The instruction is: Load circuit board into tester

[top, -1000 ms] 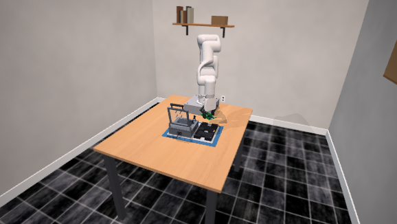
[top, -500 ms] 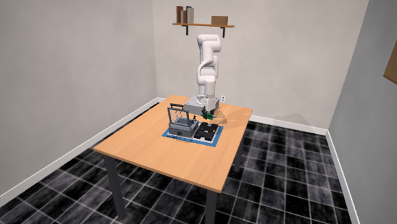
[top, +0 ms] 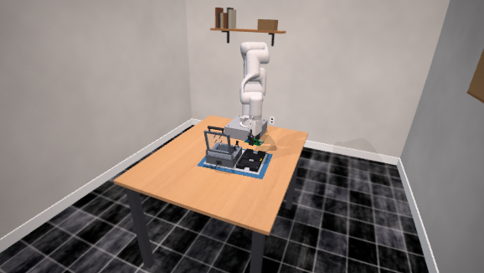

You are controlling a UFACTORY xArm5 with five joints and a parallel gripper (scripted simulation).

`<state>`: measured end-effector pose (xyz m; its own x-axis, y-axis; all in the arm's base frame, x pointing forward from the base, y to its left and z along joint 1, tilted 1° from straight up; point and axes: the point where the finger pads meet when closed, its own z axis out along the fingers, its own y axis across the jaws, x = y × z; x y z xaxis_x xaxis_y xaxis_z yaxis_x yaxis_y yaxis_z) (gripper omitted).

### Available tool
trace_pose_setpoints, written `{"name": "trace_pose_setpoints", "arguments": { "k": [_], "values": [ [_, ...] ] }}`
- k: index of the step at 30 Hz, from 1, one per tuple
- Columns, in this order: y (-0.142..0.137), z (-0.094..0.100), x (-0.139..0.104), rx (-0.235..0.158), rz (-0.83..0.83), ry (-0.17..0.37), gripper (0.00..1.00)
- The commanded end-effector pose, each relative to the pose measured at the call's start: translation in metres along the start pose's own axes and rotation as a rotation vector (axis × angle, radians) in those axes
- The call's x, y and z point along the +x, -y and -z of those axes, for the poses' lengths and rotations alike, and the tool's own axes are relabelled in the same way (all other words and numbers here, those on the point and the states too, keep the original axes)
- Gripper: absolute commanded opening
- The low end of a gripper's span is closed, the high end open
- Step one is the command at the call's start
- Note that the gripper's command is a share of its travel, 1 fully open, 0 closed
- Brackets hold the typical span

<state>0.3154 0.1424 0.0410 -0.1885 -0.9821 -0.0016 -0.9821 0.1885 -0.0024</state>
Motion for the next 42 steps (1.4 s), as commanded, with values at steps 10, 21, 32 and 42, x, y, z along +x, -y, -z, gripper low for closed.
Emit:
{"name": "trace_pose_setpoints", "arguments": {
  "k": [10,21,32,42],
  "values": [
    [0.0010,0.0009,-0.0007,0.003,0.119,0.002,0.79],
    [0.0010,0.0009,-0.0007,0.003,0.177,0.002,0.79],
    [0.0010,0.0009,-0.0007,0.003,0.213,0.002,0.79],
    [0.0010,0.0009,-0.0007,0.003,0.223,0.002,0.79]
  ]
}}
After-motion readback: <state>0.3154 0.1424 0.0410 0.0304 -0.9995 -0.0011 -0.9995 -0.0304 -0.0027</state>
